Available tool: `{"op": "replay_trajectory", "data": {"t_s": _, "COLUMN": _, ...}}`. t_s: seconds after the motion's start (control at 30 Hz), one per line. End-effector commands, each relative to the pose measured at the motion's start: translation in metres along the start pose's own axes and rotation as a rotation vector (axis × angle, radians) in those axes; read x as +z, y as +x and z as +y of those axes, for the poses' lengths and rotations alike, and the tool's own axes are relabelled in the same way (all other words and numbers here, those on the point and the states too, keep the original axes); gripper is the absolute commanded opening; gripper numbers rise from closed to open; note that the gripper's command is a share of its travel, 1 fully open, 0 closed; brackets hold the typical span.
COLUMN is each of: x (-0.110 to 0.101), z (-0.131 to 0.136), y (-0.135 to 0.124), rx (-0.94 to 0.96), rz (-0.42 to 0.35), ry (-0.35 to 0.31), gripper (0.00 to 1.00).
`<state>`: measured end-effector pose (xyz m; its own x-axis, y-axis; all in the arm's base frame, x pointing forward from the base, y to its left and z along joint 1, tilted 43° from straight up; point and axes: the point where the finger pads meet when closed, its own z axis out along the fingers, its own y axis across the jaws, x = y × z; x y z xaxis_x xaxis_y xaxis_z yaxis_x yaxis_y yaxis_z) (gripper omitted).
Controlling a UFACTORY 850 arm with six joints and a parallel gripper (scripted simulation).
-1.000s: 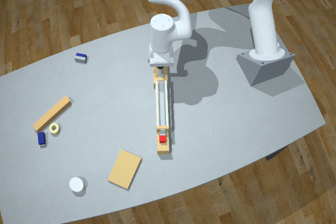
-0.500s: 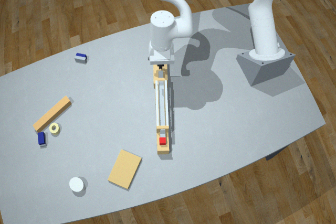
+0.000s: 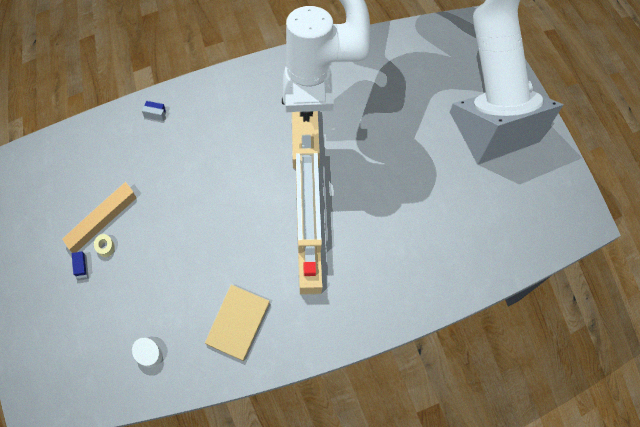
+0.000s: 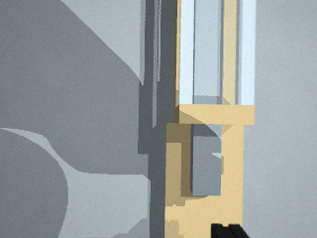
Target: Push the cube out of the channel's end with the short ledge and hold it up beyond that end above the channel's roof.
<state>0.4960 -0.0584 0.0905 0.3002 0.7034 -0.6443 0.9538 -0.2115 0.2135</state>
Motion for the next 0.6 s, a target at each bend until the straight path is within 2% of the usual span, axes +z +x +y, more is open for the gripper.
{"op": "replay_trajectory", "data": {"t_s": 0.0, "x": -0.002, "z": 0.005, "y": 0.008, "rx": 0.001, "rz": 0.000, "ry": -0.002, "gripper": 0.00}}
{"op": "replay_trajectory", "data": {"t_s": 0.07, "x": -0.003, "z": 0.014, "y": 0.032, "rx": 0.003, "rz": -0.002, "ry": -0.005, "gripper": 0.00}}
{"op": "replay_trajectory", "data": {"t_s": 0.13, "x": -0.005, "z": 0.027, "y": 0.074, "rx": 0.005, "rz": -0.004, "ry": -0.007, "gripper": 0.00}}
{"op": "replay_trajectory", "data": {"t_s": 0.33, "x": -0.007, "z": 0.020, "y": 0.139, "rx": 0.005, "rz": -0.003, "ry": -0.007, "gripper": 0.00}}
{"op": "replay_trajectory", "data": {"t_s": 0.4, "x": -0.007, "z": 0.020, "y": 0.139, "rx": 0.005, "rz": -0.003, "ry": -0.007, "gripper": 0.00}}
{"op": "replay_trajectory", "data": {"t_s": 0.43, "x": -0.007, "z": 0.018, "y": 0.174, "rx": 0.004, "rz": -0.002, "ry": -0.006, "gripper": 0.00}}
{"op": "replay_trajectory", "data": {"t_s": 0.57, "x": -0.006, "z": 0.009, "y": 0.214, "rx": 0.000, "rz": 0.002, "ry": -0.001, "gripper": 0.00}}
